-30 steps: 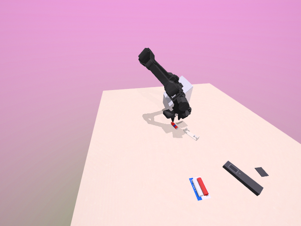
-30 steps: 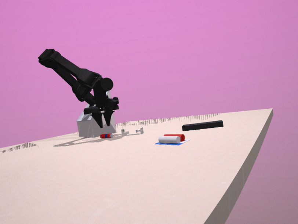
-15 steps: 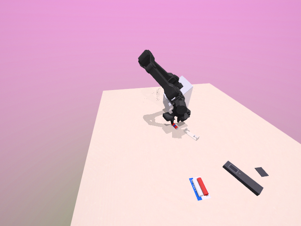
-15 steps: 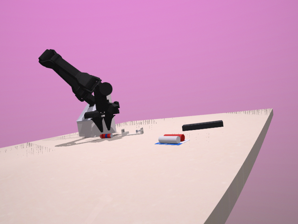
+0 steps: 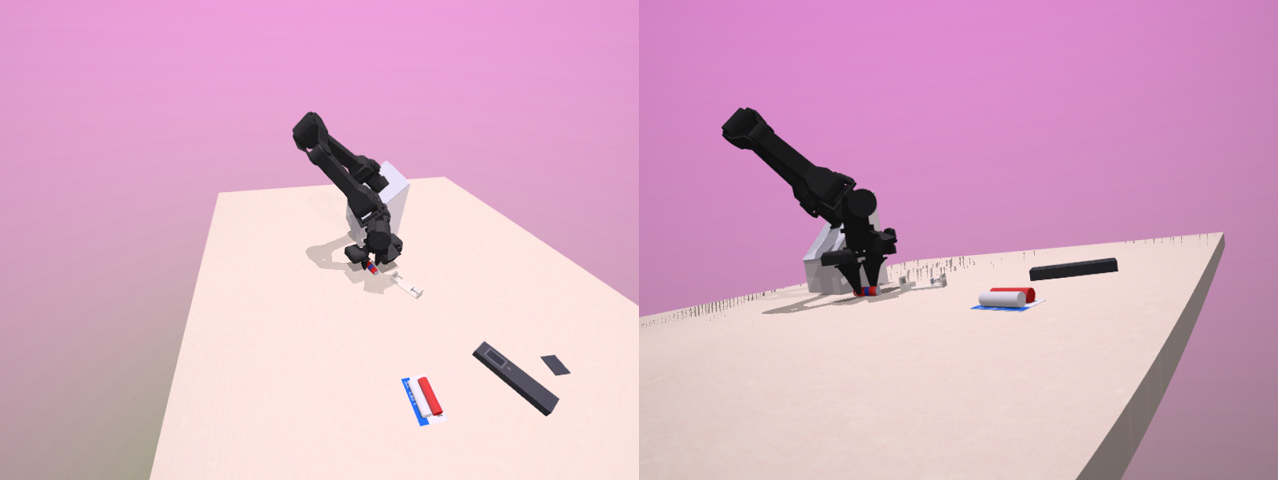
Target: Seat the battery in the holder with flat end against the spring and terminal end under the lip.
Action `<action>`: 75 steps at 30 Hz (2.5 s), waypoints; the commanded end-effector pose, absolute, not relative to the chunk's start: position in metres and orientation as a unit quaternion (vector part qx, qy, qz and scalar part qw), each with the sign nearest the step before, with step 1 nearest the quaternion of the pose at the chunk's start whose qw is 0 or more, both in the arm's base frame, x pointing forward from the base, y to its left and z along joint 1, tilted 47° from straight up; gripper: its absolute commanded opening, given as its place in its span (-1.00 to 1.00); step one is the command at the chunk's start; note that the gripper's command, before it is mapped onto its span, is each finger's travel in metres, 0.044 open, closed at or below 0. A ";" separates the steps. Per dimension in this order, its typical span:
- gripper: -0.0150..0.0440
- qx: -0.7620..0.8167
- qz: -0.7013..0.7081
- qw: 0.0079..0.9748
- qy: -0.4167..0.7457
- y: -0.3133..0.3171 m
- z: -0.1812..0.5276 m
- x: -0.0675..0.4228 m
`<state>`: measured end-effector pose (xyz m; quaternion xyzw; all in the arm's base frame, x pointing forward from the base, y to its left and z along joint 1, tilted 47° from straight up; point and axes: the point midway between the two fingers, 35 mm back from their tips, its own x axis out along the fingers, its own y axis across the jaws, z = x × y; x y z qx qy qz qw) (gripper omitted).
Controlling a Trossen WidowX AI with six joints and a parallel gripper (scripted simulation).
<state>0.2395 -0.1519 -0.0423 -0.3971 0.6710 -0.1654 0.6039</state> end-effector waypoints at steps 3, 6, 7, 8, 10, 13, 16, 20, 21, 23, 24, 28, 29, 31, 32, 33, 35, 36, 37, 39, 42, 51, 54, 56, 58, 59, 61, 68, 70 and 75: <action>0.27 -0.399 -0.162 0.603 0.671 -0.156 -0.047 0.239; 0.00 -0.399 -0.162 0.603 0.671 -0.156 -0.047 0.239; -0.09 -0.399 -0.162 0.603 0.671 -0.156 -0.047 0.239; -0.18 -0.399 -0.162 0.603 0.671 -0.156 -0.047 0.239; -0.22 -0.399 -0.162 0.603 0.671 -0.156 -0.047 0.239; -0.28 -0.399 -0.162 0.603 0.671 -0.156 -0.047 0.239; -0.28 -0.399 -0.161 0.605 0.670 -0.155 -0.046 0.240; -0.28 -0.397 -0.159 0.612 0.665 -0.143 -0.039 0.245; -0.28 -0.397 -0.159 0.612 0.666 -0.140 -0.036 0.244; -0.28 -0.397 -0.159 0.610 0.667 -0.135 -0.031 0.243; -0.28 -0.397 -0.159 0.609 0.668 -0.132 -0.028 0.242; -0.28 -0.398 -0.161 0.605 0.671 -0.121 -0.015 0.238; -0.28 -0.398 -0.161 0.604 0.671 -0.119 -0.013 0.238; -0.28 -0.399 -0.161 0.604 0.671 -0.118 -0.013 0.238; -0.28 -0.400 -0.158 0.603 0.672 -0.117 -0.013 0.241; -0.28 -0.402 -0.155 0.602 0.672 -0.114 -0.015 0.245; -0.28 -0.408 -0.146 0.598 0.674 -0.107 -0.018 0.256; -0.28 -0.411 -0.142 0.596 0.675 -0.104 -0.019 0.261; -0.28 -0.414 -0.137 0.594 0.676 -0.101 -0.021 0.265; -0.28 -0.419 -0.129 0.590 0.678 -0.093 -0.024 0.275; -0.28 -0.428 -0.117 0.584 0.680 -0.082 -0.030 0.288; -0.28 -0.455 -0.084 0.562 0.686 -0.042 -0.052 0.322; -0.28 -0.460 -0.080 0.558 0.686 -0.035 -0.056 0.326; -0.28 -0.459 -0.082 0.555 0.689 -0.036 -0.057 0.326; -0.28 -0.457 -0.089 0.545 0.697 -0.040 -0.059 0.326; -0.28 -0.456 -0.093 0.540 0.702 -0.042 -0.061 0.326; -0.28 -0.453 -0.100 0.529 0.711 -0.046 -0.064 0.325; -0.28 -0.445 -0.125 0.490 0.739 -0.060 -0.073 0.323; -0.28 -0.442 -0.131 0.479 0.747 -0.064 -0.076 0.323; -0.28 -0.438 -0.139 0.465 0.757 -0.068 -0.079 0.322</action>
